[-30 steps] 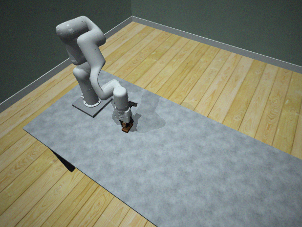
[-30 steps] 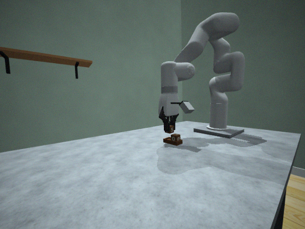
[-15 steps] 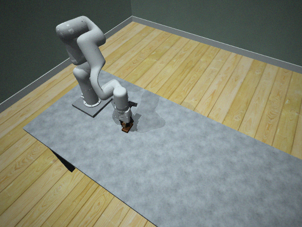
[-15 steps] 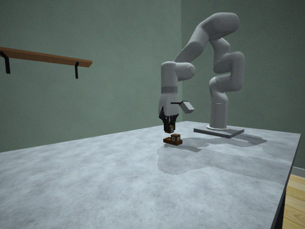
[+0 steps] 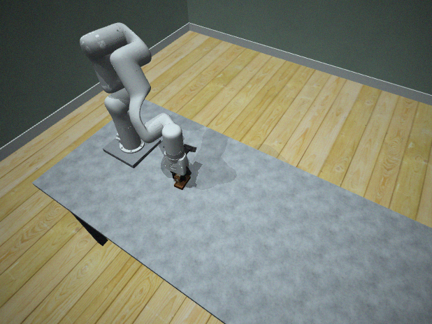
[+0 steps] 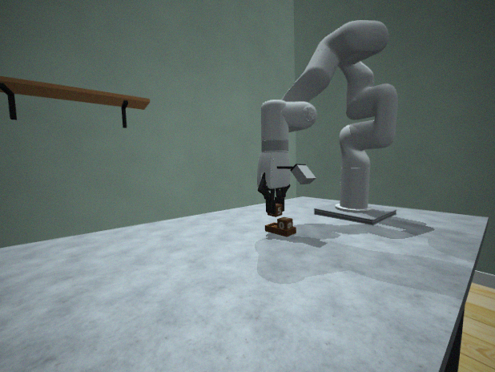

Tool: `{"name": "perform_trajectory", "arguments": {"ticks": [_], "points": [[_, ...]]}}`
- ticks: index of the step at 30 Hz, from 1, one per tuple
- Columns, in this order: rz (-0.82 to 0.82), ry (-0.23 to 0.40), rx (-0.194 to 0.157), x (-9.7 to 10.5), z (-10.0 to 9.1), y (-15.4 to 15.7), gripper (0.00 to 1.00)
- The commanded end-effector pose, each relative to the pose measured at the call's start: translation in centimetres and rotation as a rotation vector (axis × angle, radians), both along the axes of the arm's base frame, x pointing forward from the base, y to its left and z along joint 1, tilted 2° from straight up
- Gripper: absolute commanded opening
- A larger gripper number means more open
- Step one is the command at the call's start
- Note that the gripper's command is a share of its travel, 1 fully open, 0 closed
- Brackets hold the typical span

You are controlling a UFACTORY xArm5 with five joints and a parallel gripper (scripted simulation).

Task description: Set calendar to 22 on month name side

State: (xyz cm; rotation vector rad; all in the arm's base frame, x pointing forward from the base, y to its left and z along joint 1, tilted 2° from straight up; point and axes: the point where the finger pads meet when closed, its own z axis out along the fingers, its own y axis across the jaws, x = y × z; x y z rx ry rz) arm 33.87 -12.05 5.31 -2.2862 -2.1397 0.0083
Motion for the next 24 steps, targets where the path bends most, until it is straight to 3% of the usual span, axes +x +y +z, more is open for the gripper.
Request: {"name": "perform_trajectory", "arguments": {"ticks": [1,24], "points": [[0.0,-0.003,-0.001,0.1,0.1,0.0,0.29],[0.0,-0.003,-0.001,0.1,-1.0,-0.1,0.29]]}}
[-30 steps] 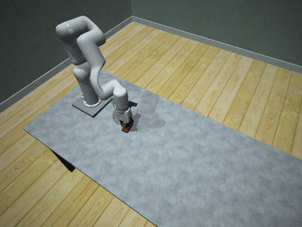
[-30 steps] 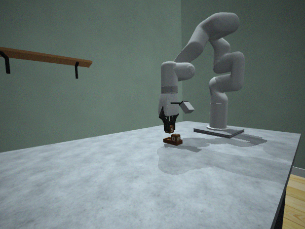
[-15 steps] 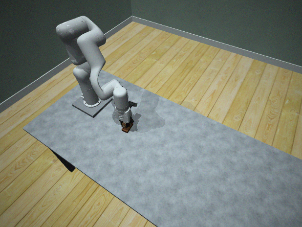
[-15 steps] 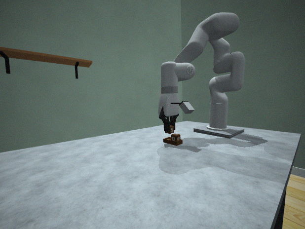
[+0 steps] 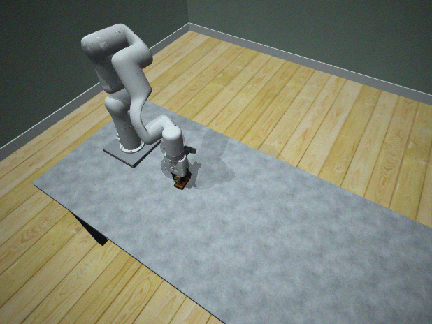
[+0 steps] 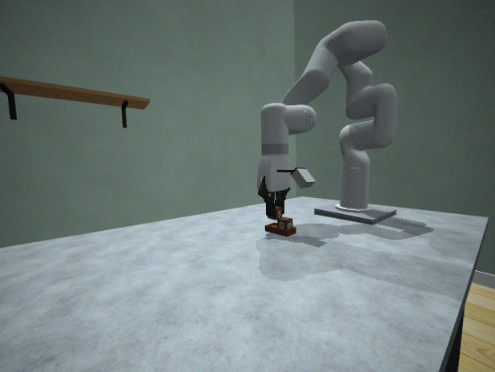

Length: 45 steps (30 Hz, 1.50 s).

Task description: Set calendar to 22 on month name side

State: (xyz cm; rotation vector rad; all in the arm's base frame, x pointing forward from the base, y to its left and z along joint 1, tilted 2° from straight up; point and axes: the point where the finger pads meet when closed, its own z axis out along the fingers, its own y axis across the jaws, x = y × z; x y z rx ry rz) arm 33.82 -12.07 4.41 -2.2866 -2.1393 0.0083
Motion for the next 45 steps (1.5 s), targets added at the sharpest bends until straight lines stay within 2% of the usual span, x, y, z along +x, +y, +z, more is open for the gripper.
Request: {"name": "perform_trajectory", "arguments": {"ticks": [1,21,45], "points": [[0.0,-0.003,-0.001,0.1,-0.2,0.0,0.29],[0.0,-0.003,-0.001,0.1,-1.4,0.0,0.29],[0.0,-0.003,-0.001,0.1,-1.5,0.0,0.29]]}}
